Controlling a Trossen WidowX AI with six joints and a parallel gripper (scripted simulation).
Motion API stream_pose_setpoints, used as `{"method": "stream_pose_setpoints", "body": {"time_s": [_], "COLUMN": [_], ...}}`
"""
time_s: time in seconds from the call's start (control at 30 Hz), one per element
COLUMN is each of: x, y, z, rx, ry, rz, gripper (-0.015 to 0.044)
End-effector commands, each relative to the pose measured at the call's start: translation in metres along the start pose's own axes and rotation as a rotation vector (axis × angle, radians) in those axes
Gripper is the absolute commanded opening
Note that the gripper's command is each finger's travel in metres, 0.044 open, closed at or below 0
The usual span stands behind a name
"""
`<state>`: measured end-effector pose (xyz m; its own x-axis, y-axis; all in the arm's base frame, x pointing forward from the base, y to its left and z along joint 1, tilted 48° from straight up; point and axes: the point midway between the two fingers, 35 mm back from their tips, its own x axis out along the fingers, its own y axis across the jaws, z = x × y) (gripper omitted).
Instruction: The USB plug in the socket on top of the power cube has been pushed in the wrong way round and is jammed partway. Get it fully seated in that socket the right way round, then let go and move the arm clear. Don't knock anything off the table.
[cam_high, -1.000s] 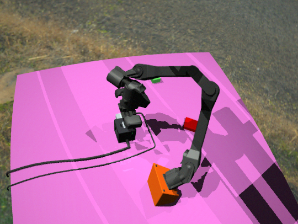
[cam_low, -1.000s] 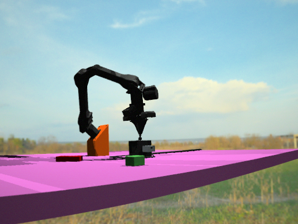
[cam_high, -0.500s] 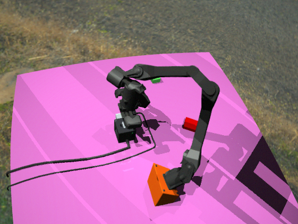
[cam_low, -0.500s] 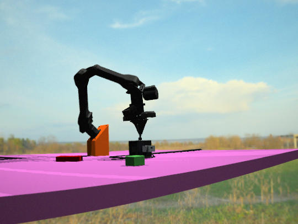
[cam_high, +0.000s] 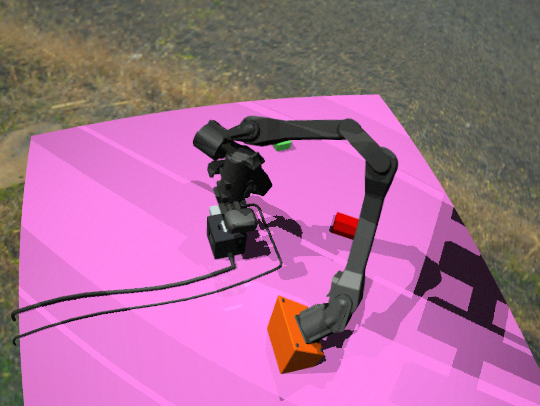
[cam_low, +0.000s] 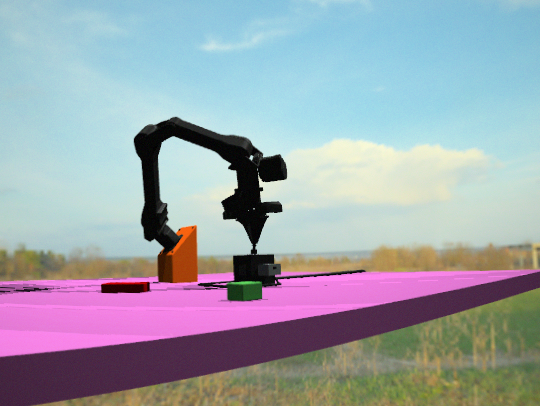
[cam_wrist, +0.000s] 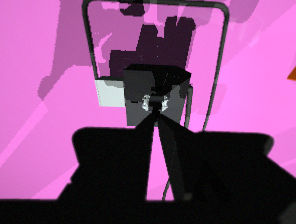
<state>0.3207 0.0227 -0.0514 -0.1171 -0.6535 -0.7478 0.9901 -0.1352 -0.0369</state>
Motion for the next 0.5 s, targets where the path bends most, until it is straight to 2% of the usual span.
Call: {"method": "stream_pose_setpoints", "body": {"time_s": [0.0, 0.43, 0.47], "x": [0.0028, 0.0028, 0.0001], "y": [-0.0003, -0.0003, 0.0000], "z": [0.0010, 0.0010, 0.0000], "rx": [-0.002, -0.002, 0.000], "ry": [-0.006, -0.006, 0.000], "rz": [-0.002, -0.002, 0.000], "gripper": [0.0000, 0.0000, 0.0026]}}
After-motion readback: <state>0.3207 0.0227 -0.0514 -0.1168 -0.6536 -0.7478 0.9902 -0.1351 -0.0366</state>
